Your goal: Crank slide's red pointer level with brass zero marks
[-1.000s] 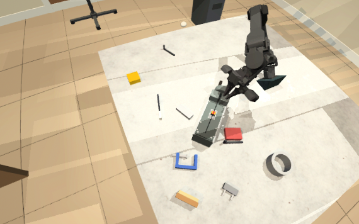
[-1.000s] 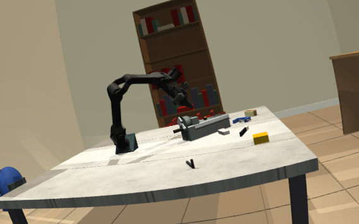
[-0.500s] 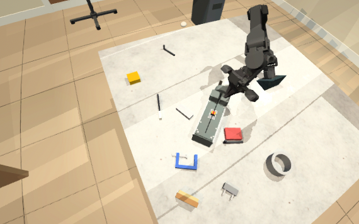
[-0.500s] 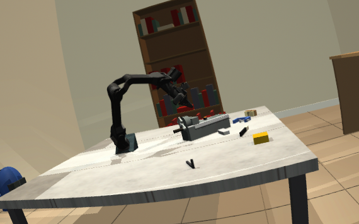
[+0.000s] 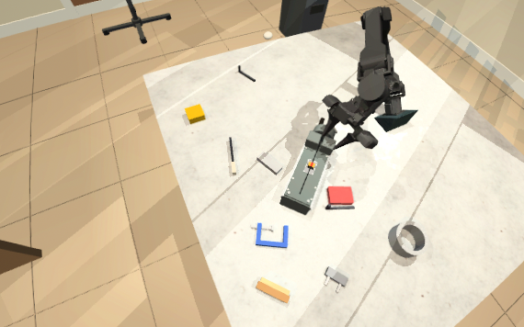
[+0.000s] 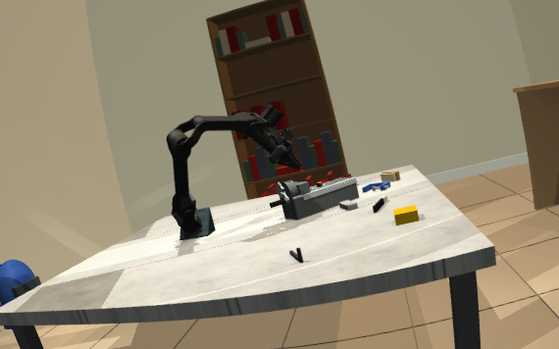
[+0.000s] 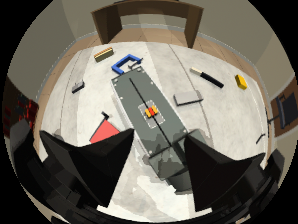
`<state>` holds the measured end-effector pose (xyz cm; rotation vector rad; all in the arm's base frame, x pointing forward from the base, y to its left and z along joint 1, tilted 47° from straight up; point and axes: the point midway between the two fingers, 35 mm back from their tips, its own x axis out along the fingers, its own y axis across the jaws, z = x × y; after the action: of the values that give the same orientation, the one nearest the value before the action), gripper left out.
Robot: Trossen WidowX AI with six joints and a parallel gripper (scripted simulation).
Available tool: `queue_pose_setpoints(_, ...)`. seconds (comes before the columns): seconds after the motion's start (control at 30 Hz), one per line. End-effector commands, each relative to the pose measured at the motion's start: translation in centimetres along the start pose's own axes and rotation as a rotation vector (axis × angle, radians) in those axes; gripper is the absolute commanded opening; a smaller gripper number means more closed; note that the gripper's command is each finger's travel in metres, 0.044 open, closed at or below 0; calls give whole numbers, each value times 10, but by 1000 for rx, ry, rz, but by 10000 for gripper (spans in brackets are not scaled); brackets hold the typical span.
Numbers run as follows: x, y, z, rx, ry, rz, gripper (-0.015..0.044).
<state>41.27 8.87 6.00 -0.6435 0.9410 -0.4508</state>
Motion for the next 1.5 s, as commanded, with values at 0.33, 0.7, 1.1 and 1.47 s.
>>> queue_pose_setpoints(0.33, 0, 0, 0, 0, 0, -1, 309)
queue_pose_setpoints(0.7, 0, 0, 0, 0, 0, -1, 20)
queue_pose_setpoints(1.1, 0, 0, 0, 0, 0, 0, 0)
queue_pose_setpoints(1.47, 0, 0, 0, 0, 0, 0, 105)
